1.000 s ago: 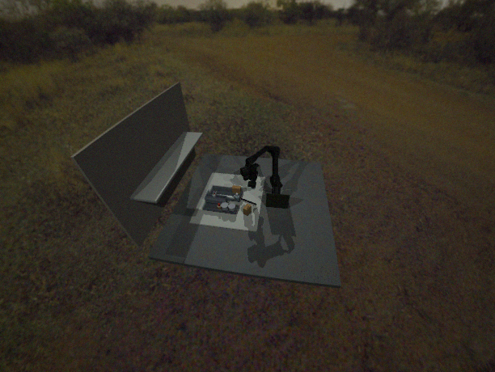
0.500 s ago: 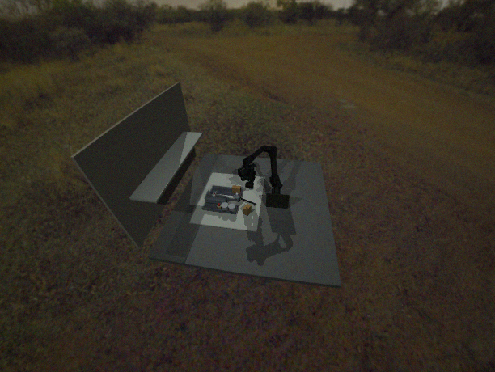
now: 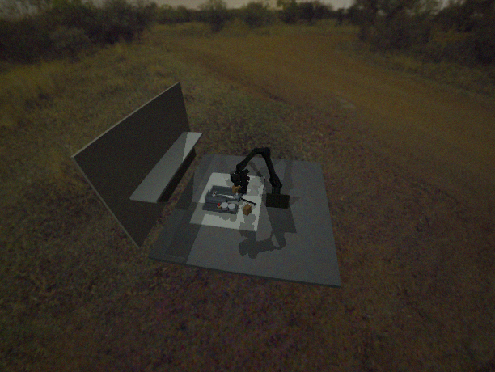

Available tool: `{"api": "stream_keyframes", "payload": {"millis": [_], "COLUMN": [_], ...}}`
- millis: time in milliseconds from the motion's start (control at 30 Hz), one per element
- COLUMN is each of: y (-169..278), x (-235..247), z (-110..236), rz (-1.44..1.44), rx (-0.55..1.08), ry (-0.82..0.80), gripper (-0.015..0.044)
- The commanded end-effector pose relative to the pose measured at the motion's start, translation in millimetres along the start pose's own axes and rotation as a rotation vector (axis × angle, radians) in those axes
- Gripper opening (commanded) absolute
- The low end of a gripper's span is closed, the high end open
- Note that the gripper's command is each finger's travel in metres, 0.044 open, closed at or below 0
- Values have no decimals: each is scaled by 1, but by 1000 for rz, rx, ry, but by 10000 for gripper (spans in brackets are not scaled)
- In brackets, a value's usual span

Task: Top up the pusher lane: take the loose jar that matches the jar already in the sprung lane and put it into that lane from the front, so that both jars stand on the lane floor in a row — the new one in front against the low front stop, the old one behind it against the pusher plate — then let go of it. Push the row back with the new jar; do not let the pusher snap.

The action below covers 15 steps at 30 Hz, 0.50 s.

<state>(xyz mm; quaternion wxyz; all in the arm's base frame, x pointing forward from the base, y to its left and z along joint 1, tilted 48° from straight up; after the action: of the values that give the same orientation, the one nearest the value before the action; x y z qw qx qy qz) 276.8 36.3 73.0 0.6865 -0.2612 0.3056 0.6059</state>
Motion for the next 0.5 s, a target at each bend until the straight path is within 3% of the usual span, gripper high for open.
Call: {"api": "stream_keyframes", "payload": {"millis": [0,467], "y": [-17,-20], "x": [11,13], "z": [-10,-35], "rz": [-5,-7], "rx": [-11,-11], "ry": [5,7], "gripper": [0,0]}}
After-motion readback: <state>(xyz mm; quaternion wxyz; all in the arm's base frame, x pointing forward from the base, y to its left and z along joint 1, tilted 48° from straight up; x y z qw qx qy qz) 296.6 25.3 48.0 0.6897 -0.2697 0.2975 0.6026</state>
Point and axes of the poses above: the point midway between the two fingers, 35 mm back from their tips, its own z axis back along the fingers, its own x axis across the jaws, y = z × x, the point moved 7 cm from there along z, back along the fingers, and after that the axes turned 4 degrees about z, right-handed, at the moved point
